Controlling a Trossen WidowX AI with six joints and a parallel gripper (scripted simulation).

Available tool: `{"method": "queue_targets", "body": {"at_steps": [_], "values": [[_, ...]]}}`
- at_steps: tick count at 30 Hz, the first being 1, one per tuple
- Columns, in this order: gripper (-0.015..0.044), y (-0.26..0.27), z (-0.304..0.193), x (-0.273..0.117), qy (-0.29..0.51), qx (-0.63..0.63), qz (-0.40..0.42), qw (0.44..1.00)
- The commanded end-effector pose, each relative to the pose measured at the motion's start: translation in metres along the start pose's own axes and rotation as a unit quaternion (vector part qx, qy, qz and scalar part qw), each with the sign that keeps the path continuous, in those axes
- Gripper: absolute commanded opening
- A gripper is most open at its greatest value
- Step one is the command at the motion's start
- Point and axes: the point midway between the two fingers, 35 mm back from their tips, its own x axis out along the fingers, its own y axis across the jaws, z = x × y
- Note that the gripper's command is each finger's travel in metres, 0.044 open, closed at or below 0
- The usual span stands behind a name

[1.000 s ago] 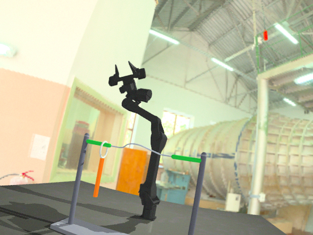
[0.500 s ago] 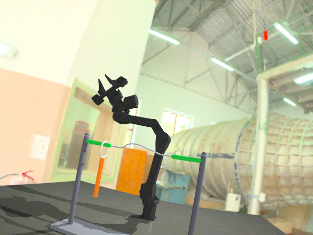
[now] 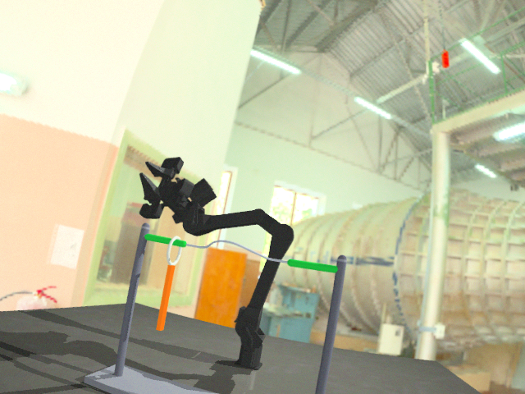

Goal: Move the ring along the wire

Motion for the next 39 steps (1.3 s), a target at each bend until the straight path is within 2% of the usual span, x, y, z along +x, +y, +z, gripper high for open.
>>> {"method": "queue_targets", "body": {"at_steps": [1, 15, 29, 34, 39], "values": [[0.0160, 0.036, 0.007, -0.001, -0.002, 0.073, 0.022, 0.997], [0.0160, 0.178, 0.052, -0.028, 0.010, 0.326, 0.120, 0.938], [0.0160, 0.306, 0.138, -0.092, 0.039, 0.541, 0.235, 0.807], [0.0160, 0.339, 0.171, -0.120, 0.051, 0.597, 0.270, 0.754], [0.0160, 0.340, 0.172, -0.121, 0.052, 0.600, 0.272, 0.751]]}}
